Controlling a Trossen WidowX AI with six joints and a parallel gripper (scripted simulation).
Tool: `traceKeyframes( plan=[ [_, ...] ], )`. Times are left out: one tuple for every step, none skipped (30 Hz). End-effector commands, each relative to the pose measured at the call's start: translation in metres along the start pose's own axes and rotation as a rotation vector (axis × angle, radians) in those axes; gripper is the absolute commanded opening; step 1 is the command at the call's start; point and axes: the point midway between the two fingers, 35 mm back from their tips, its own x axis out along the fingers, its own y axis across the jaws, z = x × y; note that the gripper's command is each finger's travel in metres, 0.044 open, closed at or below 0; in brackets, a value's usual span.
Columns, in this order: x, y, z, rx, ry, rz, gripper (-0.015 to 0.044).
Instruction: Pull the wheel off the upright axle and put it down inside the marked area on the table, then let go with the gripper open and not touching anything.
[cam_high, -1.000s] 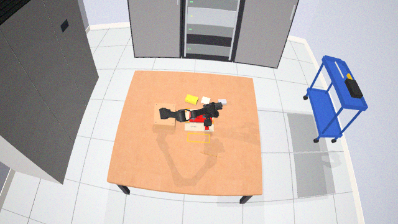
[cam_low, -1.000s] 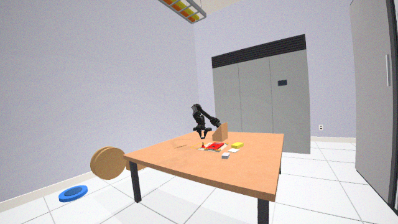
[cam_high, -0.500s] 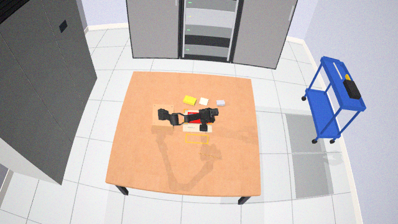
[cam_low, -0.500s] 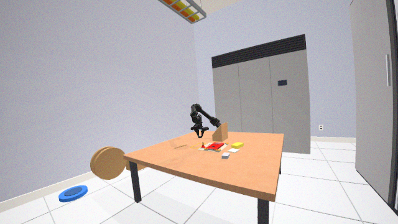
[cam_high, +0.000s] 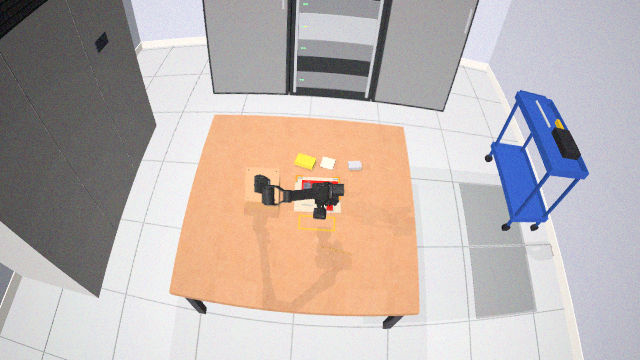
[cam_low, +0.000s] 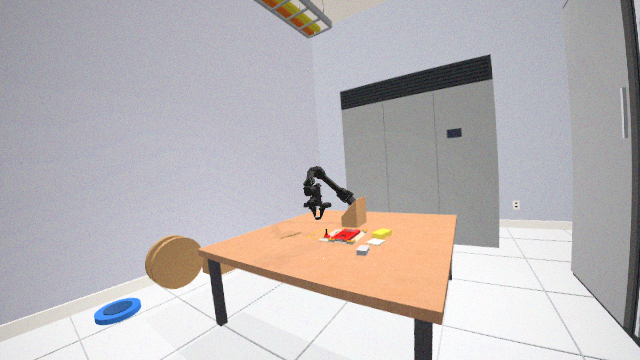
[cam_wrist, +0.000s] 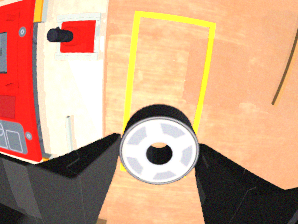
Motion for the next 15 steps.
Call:
traceKeyframes(
  plan=[
    [0.0, -0.008, -0.008, -0.006, 0.0, -0.007, 0.0],
    [0.0, -0.008, -0.008, -0.006, 0.0, -0.007, 0.0],
    [0.001, -0.008, -0.008, -0.006, 0.0, -0.007, 0.0],
    [0.002, -0.008, -0.007, -0.006, 0.0, -0.007, 0.0],
    [0.004, -0.008, -0.007, -0.006, 0.0, -0.007, 0.0],
    [0.007, -0.008, -0.007, -0.006, 0.0, -0.007, 0.0],
    [0.01, -0.008, -0.007, -0.006, 0.0, -0.008, 0.0],
    [0.014, -0.008, -0.007, -0.006, 0.0, -0.008, 0.0],
    [0.017, -0.008, -0.008, -0.006, 0.0, -0.008, 0.0],
    [0.019, -0.009, -0.008, -0.006, 0.0, -0.008, 0.0],
    [0.02, -0.008, -0.007, -0.006, 0.0, -0.008, 0.0],
    [0.022, -0.008, -0.007, -0.006, 0.0, -0.008, 0.0],
    [0.024, -0.008, -0.007, -0.006, 0.0, -0.007, 0.0],
    [0.028, -0.008, -0.006, -0.006, 0.0, -0.007, 0.0],
    [0.032, -0.008, -0.006, -0.006, 0.0, -0.007, 0.0]
  ],
)
